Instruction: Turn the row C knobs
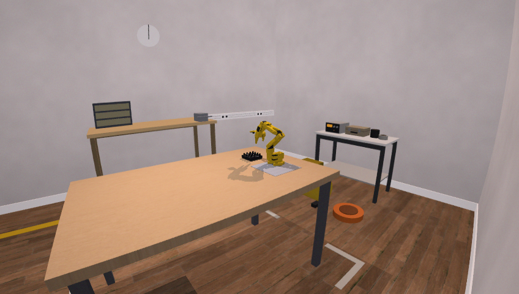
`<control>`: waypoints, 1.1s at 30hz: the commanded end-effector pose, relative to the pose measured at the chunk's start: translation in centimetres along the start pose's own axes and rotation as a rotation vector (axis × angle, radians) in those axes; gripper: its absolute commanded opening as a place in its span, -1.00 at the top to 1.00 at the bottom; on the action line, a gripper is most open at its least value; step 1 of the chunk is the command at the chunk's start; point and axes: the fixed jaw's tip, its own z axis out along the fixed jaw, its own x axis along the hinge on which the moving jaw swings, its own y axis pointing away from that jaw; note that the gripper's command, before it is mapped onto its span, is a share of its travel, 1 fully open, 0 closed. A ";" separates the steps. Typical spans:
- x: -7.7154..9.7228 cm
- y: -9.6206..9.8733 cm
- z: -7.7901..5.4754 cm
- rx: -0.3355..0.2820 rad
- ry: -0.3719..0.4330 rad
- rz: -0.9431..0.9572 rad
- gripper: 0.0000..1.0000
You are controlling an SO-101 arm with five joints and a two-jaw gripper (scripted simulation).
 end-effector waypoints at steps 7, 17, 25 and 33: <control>0.5 -0.1 0.4 0.002 0.034 0.017 0.20; 0.6 -0.1 0.5 0.002 0.042 0.017 0.20; 0.6 -0.1 0.5 0.002 0.042 0.017 0.20; 0.6 -0.1 0.5 0.002 0.042 0.017 0.20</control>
